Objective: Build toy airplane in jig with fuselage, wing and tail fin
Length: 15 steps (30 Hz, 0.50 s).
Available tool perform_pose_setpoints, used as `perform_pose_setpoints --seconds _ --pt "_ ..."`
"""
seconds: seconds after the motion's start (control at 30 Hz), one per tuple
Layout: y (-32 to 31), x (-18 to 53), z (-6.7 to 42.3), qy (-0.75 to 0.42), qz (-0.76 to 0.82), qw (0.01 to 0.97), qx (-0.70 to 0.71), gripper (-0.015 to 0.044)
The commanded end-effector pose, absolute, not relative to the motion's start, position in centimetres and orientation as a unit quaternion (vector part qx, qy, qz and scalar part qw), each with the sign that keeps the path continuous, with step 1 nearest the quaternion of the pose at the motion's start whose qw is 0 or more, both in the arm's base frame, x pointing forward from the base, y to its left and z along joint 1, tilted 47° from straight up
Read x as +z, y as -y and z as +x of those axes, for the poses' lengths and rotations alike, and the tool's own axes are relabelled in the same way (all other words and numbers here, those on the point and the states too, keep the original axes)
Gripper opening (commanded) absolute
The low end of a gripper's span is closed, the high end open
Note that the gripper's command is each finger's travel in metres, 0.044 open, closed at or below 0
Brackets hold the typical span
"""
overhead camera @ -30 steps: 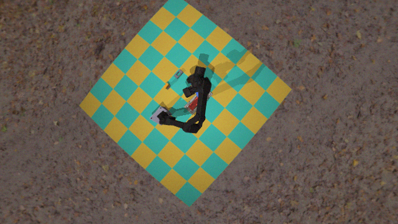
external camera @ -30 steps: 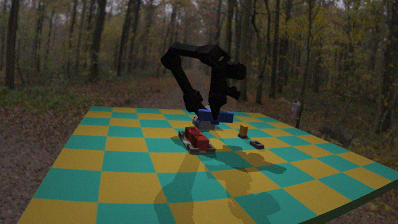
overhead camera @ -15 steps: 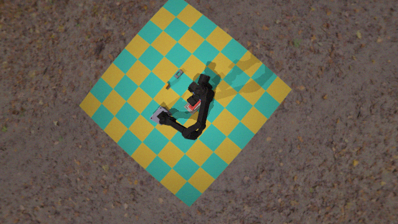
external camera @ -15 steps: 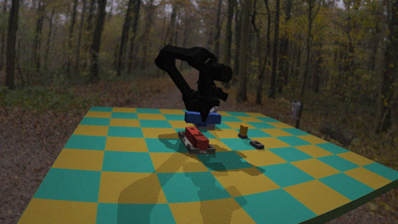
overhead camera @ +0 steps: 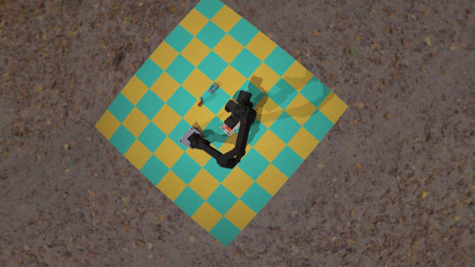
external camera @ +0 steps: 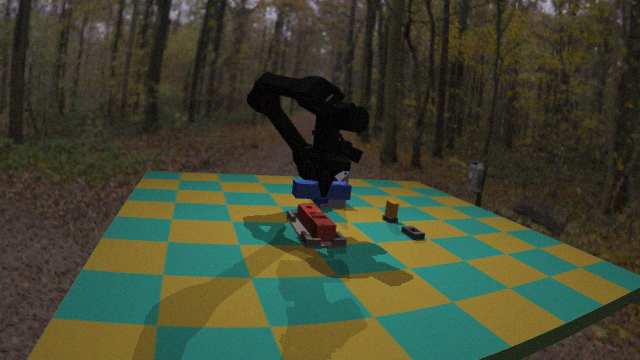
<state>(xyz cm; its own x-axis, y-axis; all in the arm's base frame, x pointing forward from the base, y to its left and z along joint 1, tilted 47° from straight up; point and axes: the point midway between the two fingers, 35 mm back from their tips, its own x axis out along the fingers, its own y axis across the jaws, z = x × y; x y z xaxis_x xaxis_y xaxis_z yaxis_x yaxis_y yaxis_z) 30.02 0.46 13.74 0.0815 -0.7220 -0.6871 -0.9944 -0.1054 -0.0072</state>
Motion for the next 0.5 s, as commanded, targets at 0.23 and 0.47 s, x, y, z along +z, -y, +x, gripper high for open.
perform_pose_setpoints --seconds 0.23,0.47 --pt "-0.46 13.78 30.09 -0.619 -0.694 0.248 0.271 0.0195" --pt "0.29 13.06 30.26 -0.618 -0.694 0.248 0.272 0.0195"
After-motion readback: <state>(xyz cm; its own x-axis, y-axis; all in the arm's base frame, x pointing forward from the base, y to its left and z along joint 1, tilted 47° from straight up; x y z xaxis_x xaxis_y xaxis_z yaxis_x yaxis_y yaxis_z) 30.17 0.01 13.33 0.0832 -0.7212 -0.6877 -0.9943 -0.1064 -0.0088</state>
